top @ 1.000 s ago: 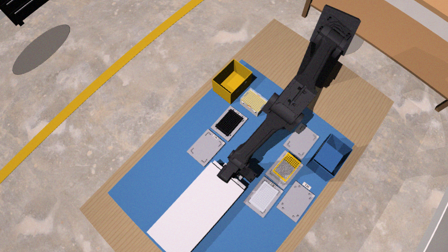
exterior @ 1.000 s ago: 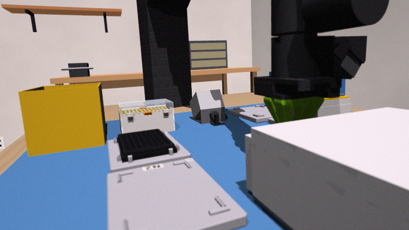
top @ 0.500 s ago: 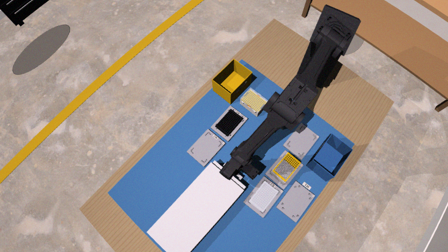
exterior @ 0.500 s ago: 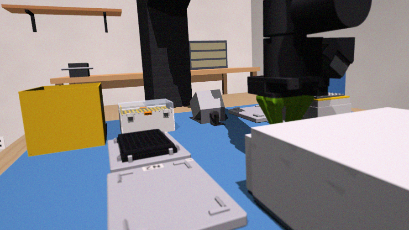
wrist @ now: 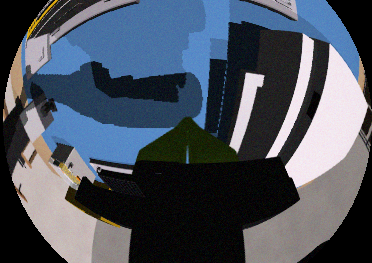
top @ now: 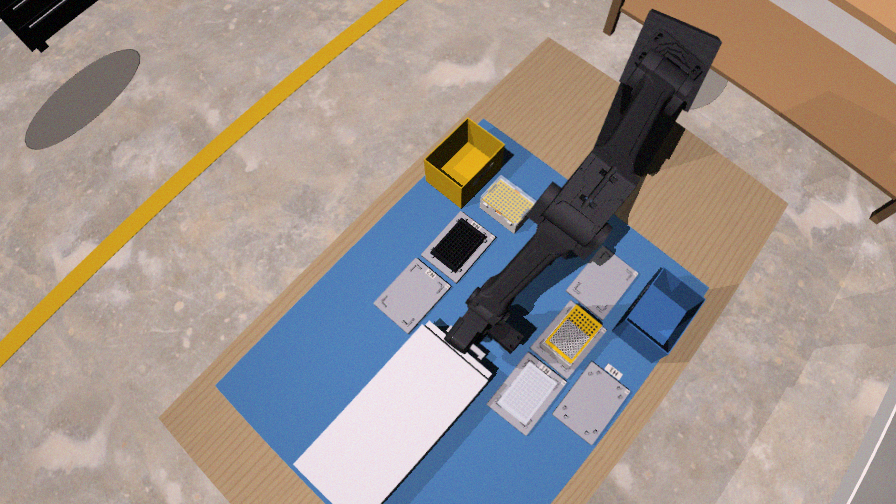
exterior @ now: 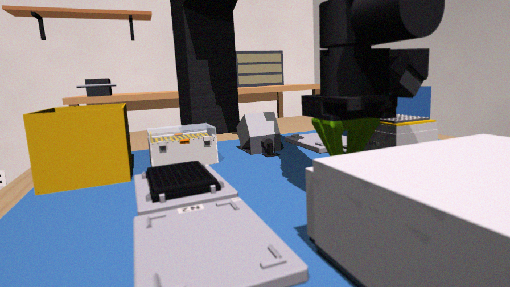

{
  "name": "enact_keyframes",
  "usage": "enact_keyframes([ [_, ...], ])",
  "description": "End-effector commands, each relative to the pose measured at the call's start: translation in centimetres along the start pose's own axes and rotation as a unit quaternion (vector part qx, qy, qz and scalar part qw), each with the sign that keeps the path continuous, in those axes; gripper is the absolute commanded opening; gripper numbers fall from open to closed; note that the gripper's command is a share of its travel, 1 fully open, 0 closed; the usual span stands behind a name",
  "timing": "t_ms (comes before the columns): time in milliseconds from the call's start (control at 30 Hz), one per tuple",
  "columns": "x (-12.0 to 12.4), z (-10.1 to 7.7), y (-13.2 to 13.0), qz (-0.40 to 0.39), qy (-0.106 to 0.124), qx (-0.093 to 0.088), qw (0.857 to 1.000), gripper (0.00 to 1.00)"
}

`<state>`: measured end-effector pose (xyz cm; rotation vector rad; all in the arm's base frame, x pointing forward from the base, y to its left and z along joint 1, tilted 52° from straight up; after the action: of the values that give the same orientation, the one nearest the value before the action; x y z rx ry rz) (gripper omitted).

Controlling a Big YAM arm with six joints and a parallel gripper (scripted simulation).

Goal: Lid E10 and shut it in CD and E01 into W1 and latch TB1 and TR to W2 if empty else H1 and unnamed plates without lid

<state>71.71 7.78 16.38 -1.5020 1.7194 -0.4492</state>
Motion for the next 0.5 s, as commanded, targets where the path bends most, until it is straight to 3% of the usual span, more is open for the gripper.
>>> enact_keyframes([
  [0, -1.5, -1.8, -1.6, -0.003, -0.011, 0.026, 1.0, 0.0],
  [467, -0.8, -1.8, -0.1, -0.001, -0.009, 0.026, 1.0, 0.0],
])
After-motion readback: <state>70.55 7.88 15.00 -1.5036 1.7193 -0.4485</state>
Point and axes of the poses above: the point where the finger pads meet when closed, its own z axis out along the fingers, its own y axis across the jaws, x = y × z, the point moved 1 cm from there along -z, back along the fingers, and after that the axes turned 12 degrees about z, right-handed, at the moved point
